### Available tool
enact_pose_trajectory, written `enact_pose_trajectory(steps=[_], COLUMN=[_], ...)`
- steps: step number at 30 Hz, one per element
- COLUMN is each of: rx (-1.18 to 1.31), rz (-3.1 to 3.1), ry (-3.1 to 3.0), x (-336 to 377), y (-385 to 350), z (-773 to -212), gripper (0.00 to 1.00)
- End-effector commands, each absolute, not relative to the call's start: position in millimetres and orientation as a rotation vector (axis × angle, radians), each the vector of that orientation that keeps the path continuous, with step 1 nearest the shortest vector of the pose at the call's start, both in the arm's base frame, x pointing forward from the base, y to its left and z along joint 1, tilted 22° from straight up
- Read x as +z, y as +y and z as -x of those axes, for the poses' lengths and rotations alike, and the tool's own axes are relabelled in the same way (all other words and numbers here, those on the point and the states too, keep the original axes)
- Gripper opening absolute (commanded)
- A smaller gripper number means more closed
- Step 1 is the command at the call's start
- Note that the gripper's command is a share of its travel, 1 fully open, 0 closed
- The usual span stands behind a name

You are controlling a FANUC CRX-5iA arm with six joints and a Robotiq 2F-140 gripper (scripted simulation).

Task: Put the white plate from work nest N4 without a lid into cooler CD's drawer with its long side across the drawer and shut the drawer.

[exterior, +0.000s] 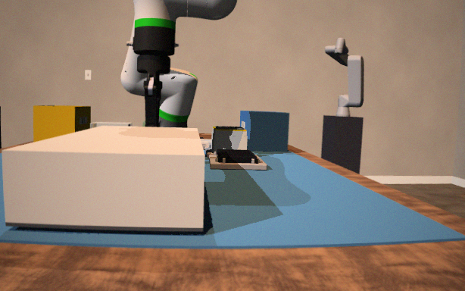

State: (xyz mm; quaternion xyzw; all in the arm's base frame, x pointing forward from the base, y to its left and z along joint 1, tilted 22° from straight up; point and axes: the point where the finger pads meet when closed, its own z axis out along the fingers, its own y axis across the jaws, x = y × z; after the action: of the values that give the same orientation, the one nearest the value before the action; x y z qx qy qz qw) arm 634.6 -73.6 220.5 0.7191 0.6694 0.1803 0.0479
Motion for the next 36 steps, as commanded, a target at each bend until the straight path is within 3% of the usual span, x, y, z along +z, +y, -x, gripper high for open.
enact_pose_trajectory(steps=[1,36], rx=[0.556,0.556], rz=[-2.188,-2.188], ry=[2.037,2.037], x=[222,213], y=[-74,-71], z=[-637,-609], gripper=[0.00,0.00])
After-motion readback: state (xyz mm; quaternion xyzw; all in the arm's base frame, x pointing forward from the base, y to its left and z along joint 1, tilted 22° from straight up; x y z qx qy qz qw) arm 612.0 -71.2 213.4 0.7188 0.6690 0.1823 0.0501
